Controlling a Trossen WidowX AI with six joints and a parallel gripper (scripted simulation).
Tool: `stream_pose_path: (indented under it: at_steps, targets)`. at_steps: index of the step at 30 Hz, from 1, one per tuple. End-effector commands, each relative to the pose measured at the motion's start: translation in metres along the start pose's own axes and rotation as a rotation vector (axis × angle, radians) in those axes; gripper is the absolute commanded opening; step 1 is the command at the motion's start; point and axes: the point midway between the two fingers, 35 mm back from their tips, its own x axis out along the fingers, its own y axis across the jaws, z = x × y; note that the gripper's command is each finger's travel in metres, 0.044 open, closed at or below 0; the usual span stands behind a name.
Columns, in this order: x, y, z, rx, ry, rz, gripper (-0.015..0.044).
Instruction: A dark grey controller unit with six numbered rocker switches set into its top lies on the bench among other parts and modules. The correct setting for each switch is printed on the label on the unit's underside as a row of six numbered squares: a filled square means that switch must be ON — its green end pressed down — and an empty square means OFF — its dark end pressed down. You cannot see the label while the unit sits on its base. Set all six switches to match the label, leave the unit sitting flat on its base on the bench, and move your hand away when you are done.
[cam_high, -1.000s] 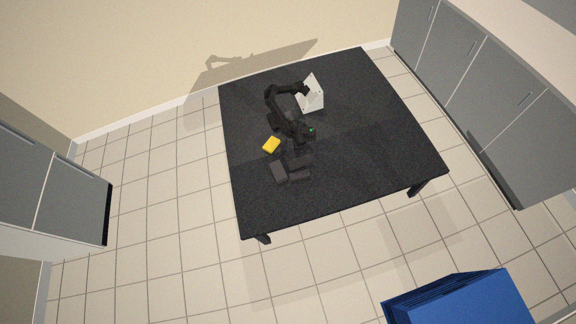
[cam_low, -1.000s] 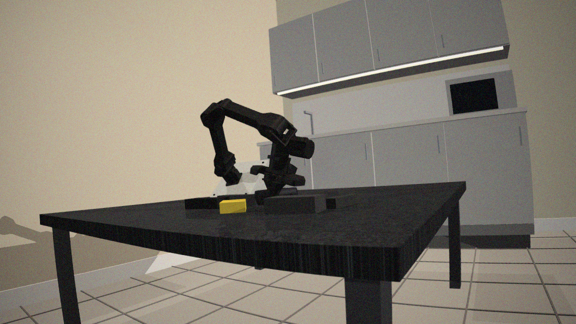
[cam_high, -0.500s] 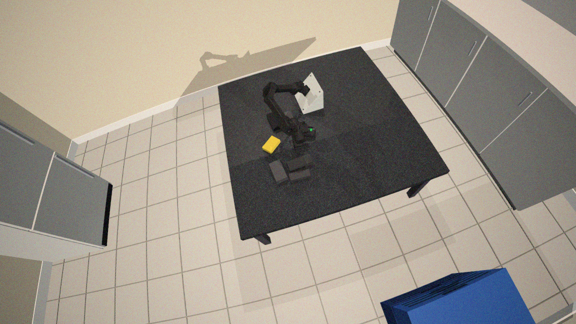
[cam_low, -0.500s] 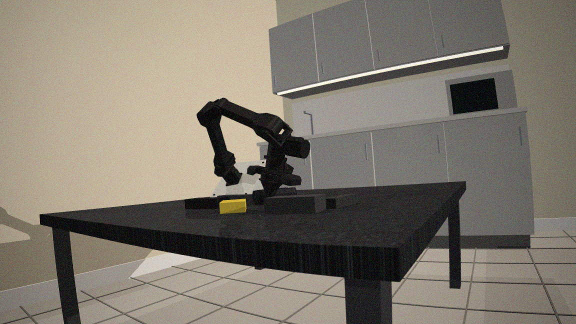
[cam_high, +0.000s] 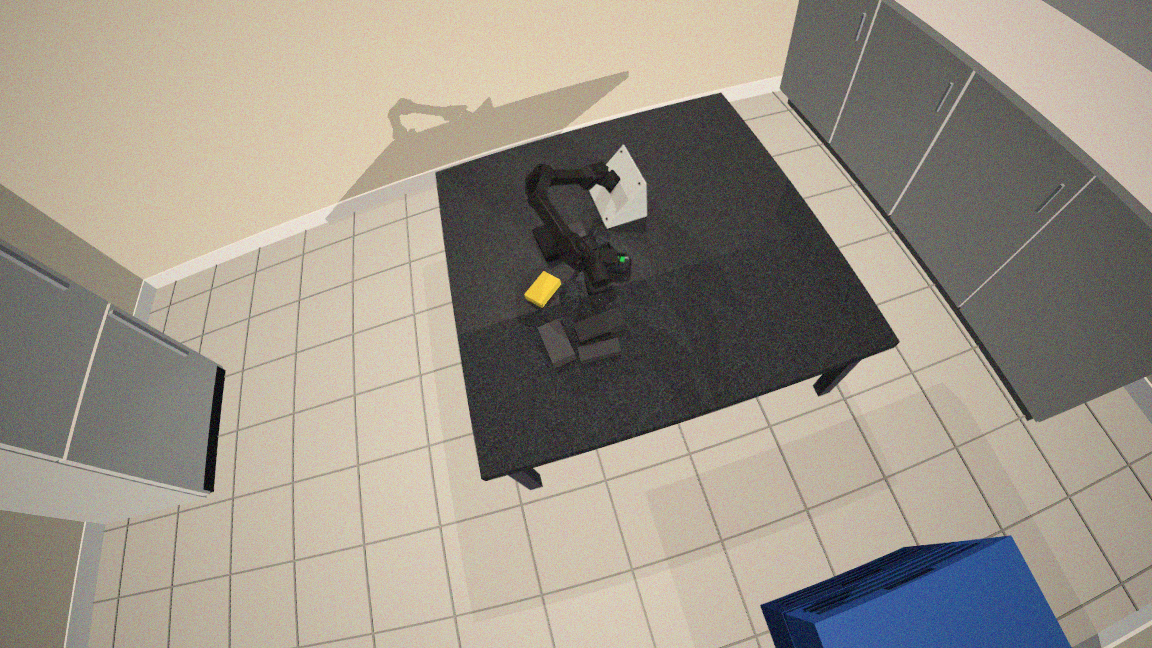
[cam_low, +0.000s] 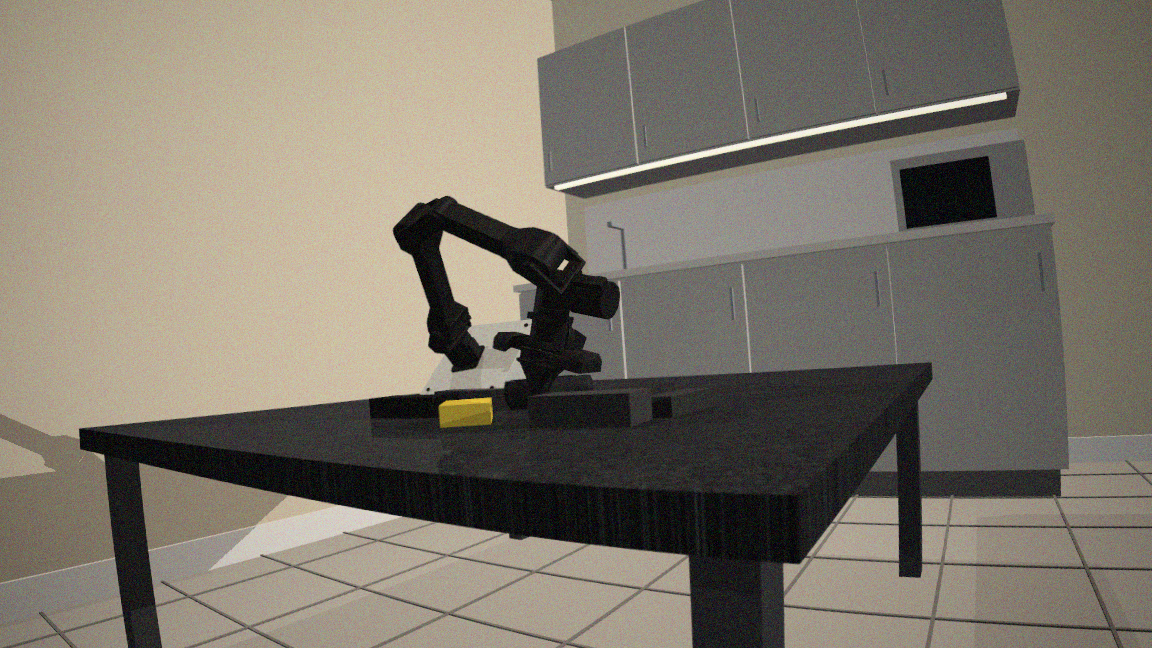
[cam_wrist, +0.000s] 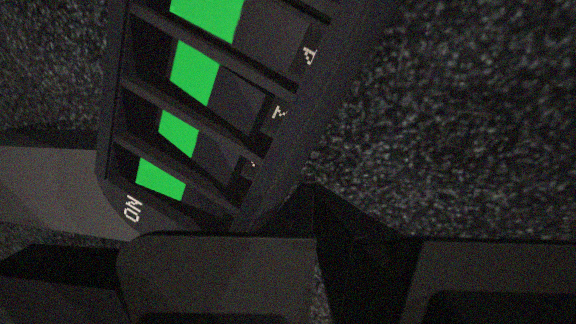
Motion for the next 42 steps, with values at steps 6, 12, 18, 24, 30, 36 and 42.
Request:
stream_pose_path:
  at_steps: [6, 12, 18, 24, 30, 36, 42]
  targets:
    - [0.005, 0.006, 0.002, -0.019, -0.007, 0.025, 0.0]
    - [0.005, 0.006, 0.002, -0.019, -0.007, 0.025, 0.0]
    - [0.005, 0.006, 0.002, -0.019, -0.007, 0.025, 0.0]
    - [-0.004, -0.003, 0.0, -0.003, -0.001, 0.001, 0.0]
    - [-0.041, -0.032, 0.0, -0.024, -0.004, 0.001, 0.0]
    - [-0.062, -0.045, 0.003, -0.037, -0.004, 0.002, 0.0]
    - [-0.064, -0.042, 0.013, -0.006, 0.009, -0.033, 0.0]
